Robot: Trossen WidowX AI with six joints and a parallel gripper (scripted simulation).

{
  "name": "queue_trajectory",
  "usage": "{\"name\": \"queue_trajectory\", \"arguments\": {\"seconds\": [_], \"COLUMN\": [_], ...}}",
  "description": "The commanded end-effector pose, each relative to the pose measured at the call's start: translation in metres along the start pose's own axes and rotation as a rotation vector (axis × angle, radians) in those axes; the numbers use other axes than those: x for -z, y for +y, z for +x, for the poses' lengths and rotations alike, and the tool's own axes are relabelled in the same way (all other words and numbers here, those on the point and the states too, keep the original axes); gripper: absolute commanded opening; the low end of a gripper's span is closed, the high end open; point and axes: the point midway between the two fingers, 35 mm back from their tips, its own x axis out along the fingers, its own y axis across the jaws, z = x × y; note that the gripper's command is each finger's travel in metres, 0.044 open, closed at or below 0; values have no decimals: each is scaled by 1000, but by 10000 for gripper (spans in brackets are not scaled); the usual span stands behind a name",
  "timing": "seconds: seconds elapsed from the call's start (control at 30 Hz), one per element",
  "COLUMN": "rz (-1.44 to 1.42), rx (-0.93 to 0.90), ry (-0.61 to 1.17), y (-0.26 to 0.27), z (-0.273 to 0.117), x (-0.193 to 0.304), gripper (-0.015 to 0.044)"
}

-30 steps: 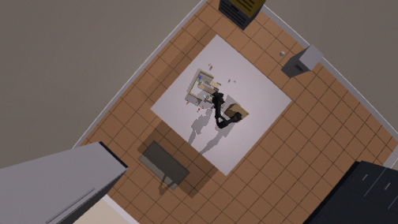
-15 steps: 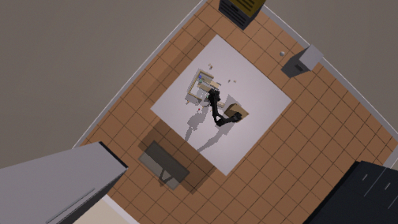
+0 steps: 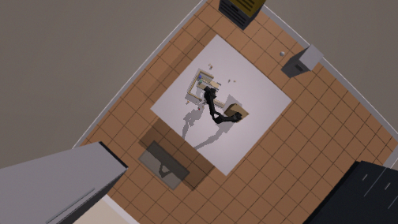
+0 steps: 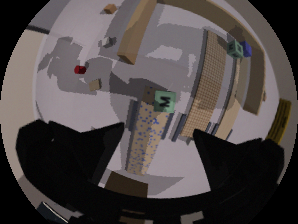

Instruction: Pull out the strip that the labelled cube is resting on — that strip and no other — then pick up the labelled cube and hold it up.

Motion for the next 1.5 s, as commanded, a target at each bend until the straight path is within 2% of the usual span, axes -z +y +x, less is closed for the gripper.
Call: {"name": "queue_trajectory", "arguments": {"seconds": [0.0,0.17,0.4,0.43,1.47], "rz": [2,2,2,2,2], "rx": [-4,-4,-4,-4,-7], "ry": [-2,-2,-2,-2,-3], "y": [-2,-5,-5,-5,-4], "z": [-1,-3,6,8,53], "x": [-15,-29,-30,-30,-30], "gripper": [440,440,256,250,250]}}
